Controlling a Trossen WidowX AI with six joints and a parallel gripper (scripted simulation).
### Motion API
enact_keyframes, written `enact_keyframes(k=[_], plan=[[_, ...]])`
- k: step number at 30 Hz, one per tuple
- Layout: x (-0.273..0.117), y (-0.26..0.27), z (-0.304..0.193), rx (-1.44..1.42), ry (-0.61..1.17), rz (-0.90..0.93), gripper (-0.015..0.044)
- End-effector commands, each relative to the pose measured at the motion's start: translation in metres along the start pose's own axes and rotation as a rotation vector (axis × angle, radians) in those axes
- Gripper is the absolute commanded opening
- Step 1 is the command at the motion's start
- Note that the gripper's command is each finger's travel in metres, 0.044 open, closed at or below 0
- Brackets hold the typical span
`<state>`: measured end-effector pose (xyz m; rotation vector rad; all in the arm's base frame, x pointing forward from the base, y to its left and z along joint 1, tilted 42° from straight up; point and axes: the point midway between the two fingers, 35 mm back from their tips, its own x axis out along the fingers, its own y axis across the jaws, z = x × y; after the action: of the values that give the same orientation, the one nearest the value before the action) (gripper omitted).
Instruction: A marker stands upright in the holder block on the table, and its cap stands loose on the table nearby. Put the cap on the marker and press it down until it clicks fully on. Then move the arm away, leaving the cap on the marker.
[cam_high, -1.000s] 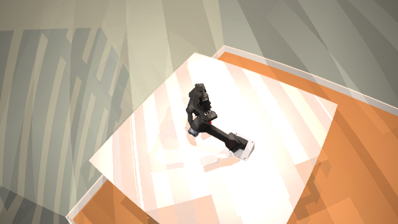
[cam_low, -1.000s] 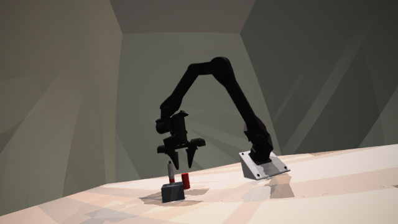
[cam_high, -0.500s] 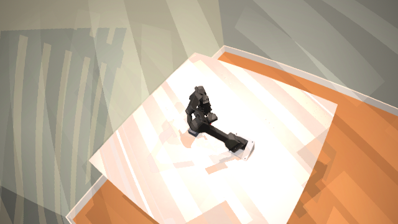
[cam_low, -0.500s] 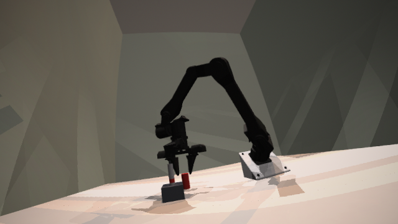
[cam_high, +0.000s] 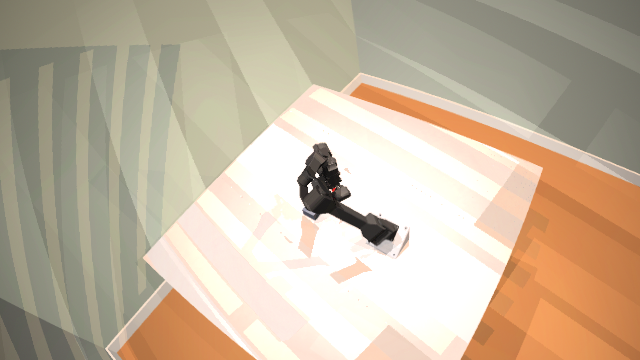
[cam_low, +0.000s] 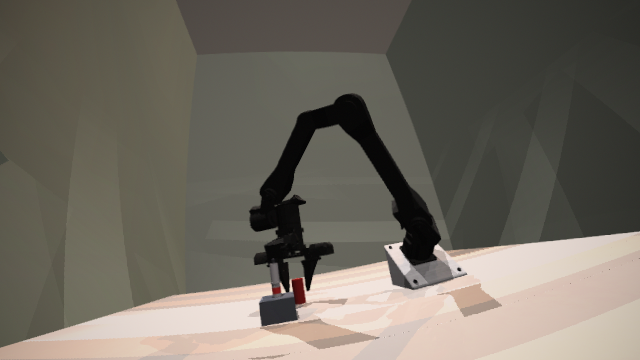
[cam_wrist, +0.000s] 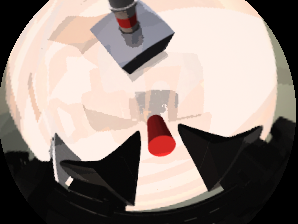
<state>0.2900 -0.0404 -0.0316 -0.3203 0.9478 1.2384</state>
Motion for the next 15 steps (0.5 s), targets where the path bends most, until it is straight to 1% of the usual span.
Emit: enact_keyframes(k=[1,3,8,15], plan=[[0.008,0.0013,-0.0007,0.011,-0.007,0.005,0.0237],[0.0082,0.0013,-0.0007,0.011,-0.007,0.005,0.0237],[0.0082,0.0016,-0.0007,0.011,-0.006,0.005,0.0106],[0.0082,0.0018,-0.0008,0.011,-0.006,0.005,0.0059]])
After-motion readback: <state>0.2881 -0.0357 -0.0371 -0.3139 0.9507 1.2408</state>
